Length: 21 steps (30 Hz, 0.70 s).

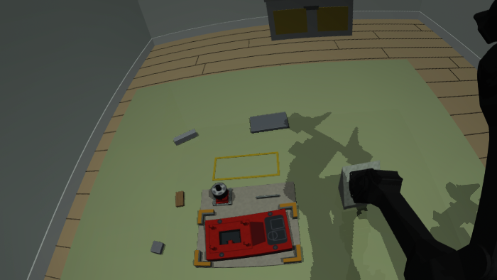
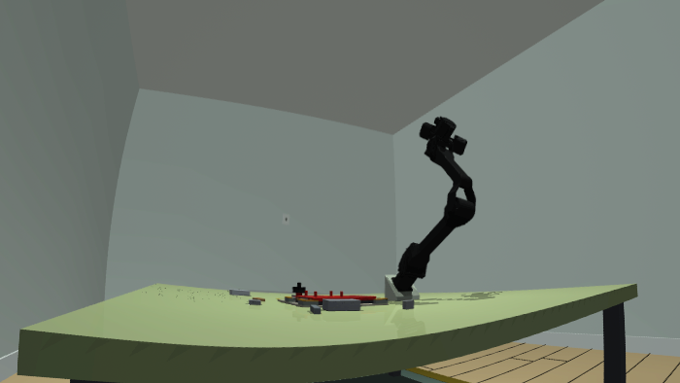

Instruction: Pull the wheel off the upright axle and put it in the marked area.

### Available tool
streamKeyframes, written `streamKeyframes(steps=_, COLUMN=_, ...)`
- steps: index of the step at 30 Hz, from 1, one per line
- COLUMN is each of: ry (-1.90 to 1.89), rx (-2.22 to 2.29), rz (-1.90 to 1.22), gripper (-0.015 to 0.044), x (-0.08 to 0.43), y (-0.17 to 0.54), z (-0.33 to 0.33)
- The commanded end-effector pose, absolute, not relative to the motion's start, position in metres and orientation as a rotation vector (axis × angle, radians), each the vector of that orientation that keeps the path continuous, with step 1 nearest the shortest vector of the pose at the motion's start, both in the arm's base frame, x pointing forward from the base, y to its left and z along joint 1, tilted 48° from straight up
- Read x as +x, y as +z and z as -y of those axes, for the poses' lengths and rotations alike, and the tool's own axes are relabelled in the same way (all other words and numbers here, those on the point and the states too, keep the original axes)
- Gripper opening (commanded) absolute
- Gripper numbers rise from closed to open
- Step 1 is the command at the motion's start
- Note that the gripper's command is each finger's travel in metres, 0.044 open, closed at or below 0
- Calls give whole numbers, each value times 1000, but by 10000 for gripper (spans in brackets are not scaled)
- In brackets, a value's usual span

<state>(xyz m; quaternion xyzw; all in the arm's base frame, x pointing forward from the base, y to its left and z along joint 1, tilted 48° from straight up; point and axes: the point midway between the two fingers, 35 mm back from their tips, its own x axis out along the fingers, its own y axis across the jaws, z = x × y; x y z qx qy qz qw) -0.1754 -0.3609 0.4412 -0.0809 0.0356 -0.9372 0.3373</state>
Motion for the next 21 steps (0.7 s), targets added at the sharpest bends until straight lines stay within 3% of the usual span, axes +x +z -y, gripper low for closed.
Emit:
streamKeyframes(steps=1, ry=-2324, rx=-133, rz=-125, gripper=300, x=-152, y=421, z=392)
streamKeyframes(steps=21, ry=-1827, rx=201, rz=-318, gripper=300, x=-9, y=317, z=470)
